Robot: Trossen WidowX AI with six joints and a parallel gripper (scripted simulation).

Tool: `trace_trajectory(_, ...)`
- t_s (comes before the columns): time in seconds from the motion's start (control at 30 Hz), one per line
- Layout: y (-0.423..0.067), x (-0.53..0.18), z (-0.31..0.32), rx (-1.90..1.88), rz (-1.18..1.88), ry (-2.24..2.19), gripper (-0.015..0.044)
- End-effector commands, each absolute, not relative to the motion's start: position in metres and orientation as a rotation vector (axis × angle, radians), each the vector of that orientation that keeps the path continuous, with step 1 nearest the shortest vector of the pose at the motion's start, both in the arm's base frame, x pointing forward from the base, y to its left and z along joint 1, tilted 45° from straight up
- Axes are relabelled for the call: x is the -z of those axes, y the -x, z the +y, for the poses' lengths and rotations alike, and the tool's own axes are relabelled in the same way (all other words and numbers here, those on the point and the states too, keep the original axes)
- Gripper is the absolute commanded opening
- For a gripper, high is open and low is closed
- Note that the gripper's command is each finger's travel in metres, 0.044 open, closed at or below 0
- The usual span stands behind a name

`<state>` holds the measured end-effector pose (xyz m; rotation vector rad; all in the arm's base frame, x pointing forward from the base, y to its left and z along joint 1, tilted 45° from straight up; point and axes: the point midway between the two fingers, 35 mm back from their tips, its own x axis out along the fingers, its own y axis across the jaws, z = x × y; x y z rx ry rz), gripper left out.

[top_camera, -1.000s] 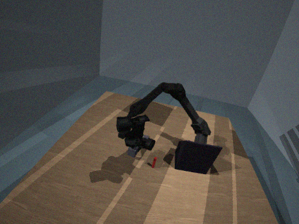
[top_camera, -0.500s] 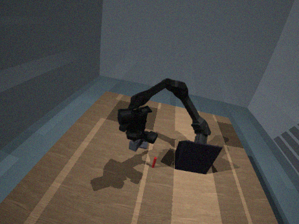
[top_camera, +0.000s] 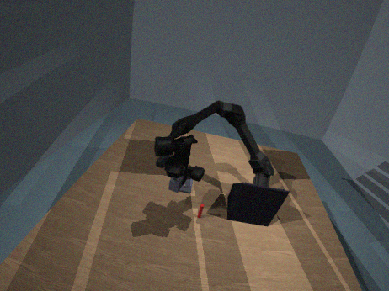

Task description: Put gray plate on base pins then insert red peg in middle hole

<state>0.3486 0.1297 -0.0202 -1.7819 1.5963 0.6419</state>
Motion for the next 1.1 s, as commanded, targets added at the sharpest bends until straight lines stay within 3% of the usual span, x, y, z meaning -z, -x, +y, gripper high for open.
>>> trace_trajectory(0.0, -0.352, 0.015, 0.116, -0.659, 1.592, 1.801, 0.0000)
trace_trajectory(1.07, -0.357, -0.016, 0.016, -0.790, 1.583, 1.917, 0.0000)
